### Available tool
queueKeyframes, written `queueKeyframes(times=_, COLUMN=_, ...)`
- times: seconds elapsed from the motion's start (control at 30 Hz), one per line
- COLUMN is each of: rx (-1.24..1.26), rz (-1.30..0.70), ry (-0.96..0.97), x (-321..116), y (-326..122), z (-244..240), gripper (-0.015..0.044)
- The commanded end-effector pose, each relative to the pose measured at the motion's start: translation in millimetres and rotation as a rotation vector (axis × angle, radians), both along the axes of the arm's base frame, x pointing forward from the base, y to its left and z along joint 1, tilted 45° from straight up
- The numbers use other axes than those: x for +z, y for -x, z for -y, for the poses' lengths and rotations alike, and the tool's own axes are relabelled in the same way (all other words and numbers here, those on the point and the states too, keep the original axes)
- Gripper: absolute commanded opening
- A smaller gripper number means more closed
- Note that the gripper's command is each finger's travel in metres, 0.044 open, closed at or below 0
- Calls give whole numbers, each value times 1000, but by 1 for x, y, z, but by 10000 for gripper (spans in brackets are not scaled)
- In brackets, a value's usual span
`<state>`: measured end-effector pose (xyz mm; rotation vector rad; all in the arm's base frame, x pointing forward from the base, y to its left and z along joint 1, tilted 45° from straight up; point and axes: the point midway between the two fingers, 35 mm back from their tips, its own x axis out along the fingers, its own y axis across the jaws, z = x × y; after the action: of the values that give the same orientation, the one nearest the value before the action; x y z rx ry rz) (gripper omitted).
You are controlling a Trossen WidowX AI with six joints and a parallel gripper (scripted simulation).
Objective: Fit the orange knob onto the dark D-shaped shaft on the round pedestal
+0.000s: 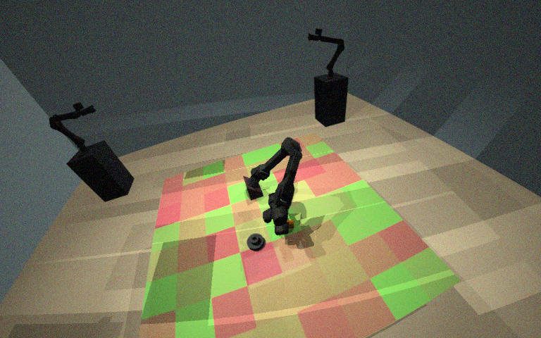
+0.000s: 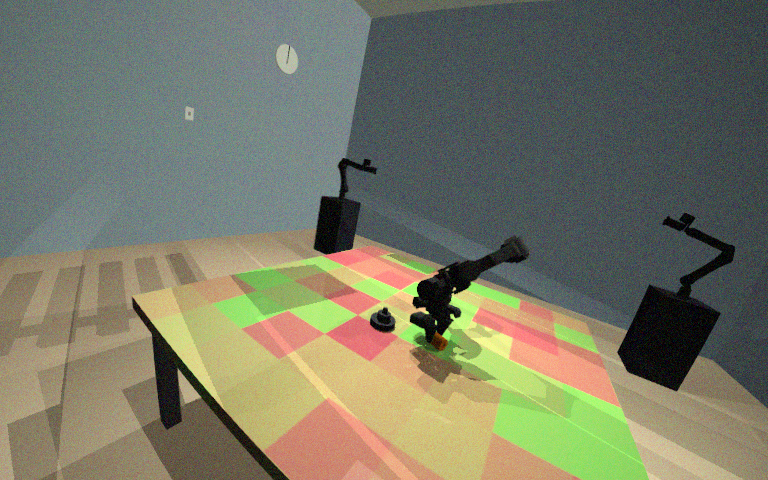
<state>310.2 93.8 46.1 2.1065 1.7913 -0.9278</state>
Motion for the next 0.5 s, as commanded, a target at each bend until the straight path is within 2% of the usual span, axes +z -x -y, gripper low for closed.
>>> queueKeyframes(times=0.0, rx=-3, rz=-4, ry=-4, x=0, y=0, z=0, gripper=179)
queueKeyframes(times=0.47, rx=46, rz=-46, ry=189, x=13, y=-3, z=-1, gripper=179)
